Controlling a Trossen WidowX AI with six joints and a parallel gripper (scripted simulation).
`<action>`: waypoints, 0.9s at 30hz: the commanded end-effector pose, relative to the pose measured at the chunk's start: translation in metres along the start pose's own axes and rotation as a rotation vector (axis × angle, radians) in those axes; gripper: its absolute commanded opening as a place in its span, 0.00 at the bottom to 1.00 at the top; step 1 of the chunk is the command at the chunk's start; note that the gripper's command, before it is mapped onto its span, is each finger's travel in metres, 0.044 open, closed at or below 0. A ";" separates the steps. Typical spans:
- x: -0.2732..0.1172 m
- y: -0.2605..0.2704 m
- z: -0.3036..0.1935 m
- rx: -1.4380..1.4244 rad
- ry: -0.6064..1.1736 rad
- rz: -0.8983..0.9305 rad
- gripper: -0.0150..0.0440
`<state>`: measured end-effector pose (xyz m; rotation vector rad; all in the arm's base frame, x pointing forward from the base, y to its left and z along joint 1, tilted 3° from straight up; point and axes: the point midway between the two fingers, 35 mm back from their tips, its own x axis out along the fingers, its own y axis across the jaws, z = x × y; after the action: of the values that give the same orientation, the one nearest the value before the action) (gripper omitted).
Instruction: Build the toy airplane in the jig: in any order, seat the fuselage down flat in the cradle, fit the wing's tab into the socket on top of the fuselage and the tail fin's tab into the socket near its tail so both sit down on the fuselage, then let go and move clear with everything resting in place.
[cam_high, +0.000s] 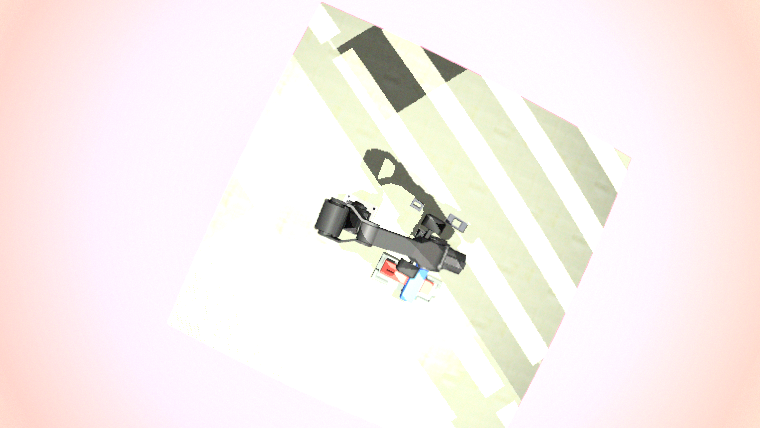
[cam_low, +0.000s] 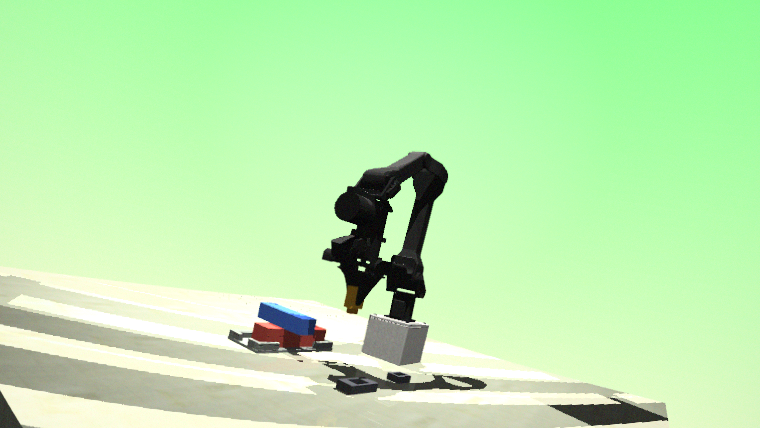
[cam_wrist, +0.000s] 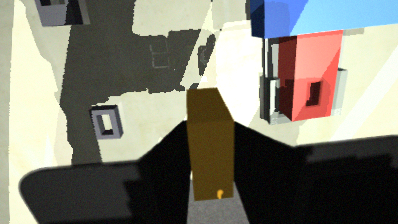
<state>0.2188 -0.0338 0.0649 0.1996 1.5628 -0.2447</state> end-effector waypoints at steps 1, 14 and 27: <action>0.003 -0.013 0.002 -0.009 -0.003 -0.005 0.25; 0.011 -0.055 0.001 -0.029 -0.003 -0.010 0.25; 0.020 -0.096 -0.009 -0.049 -0.001 -0.016 0.25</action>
<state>0.1886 -0.1156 0.0497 0.1588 1.5662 -0.2193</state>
